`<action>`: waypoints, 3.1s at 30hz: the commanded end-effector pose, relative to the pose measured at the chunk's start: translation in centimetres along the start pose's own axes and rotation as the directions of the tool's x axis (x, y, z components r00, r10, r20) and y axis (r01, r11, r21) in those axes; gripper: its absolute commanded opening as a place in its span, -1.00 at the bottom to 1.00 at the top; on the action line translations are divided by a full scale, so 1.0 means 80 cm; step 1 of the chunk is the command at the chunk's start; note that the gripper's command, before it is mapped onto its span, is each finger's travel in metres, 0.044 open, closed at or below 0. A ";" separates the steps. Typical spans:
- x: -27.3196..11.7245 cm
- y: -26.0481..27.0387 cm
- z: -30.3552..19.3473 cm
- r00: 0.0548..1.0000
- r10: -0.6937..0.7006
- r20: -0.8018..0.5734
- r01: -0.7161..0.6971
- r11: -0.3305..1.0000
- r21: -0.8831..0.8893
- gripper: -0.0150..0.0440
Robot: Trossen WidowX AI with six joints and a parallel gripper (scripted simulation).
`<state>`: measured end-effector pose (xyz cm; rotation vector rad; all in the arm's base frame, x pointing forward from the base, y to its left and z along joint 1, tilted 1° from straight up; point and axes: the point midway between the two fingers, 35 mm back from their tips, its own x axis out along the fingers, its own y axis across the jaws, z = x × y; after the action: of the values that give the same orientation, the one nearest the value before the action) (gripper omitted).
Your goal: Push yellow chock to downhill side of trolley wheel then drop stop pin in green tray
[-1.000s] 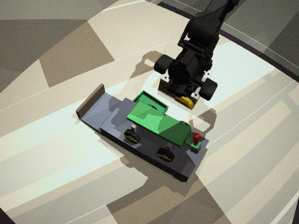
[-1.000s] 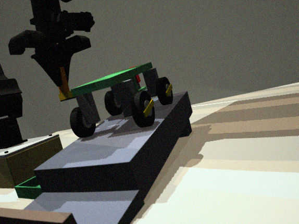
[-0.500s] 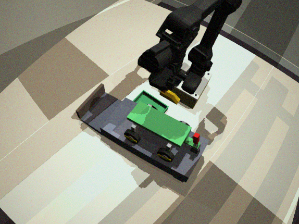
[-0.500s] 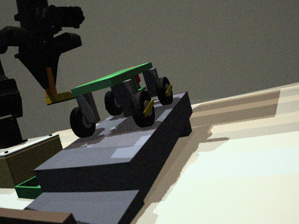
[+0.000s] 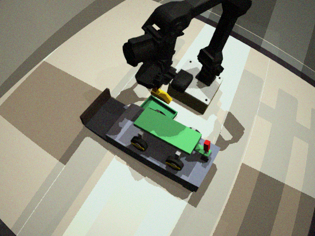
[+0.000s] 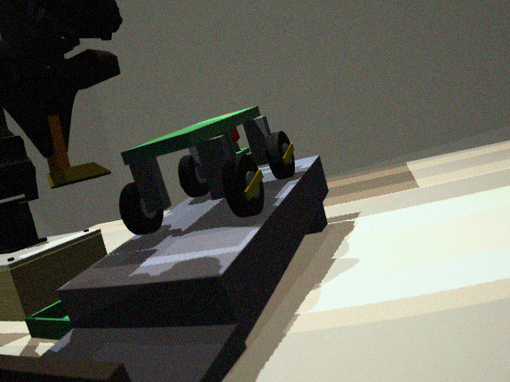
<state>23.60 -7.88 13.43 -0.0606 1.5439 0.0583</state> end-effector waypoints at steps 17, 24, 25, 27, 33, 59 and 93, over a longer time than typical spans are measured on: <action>0.007 -0.076 0.018 0.997 0.074 -0.004 -0.074 0.997 -0.004 -0.49; 0.008 -0.078 0.022 0.994 0.107 -0.003 -0.107 0.994 -0.004 -0.49; 0.008 -0.078 0.026 0.994 0.107 -0.002 -0.107 0.994 -0.004 -0.49; 0.010 -0.079 0.035 0.994 0.107 -0.002 -0.107 0.994 -0.004 -0.49; 0.014 -0.081 0.052 0.994 0.107 0.000 -0.107 0.994 -0.004 -0.49; 0.075 -0.076 0.055 0.994 0.108 0.000 -0.108 0.994 -0.004 -0.49; 0.093 -0.053 0.052 0.994 0.109 0.000 -0.109 0.994 -0.004 -0.49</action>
<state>28.32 -12.29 6.00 0.0179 1.5502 0.1426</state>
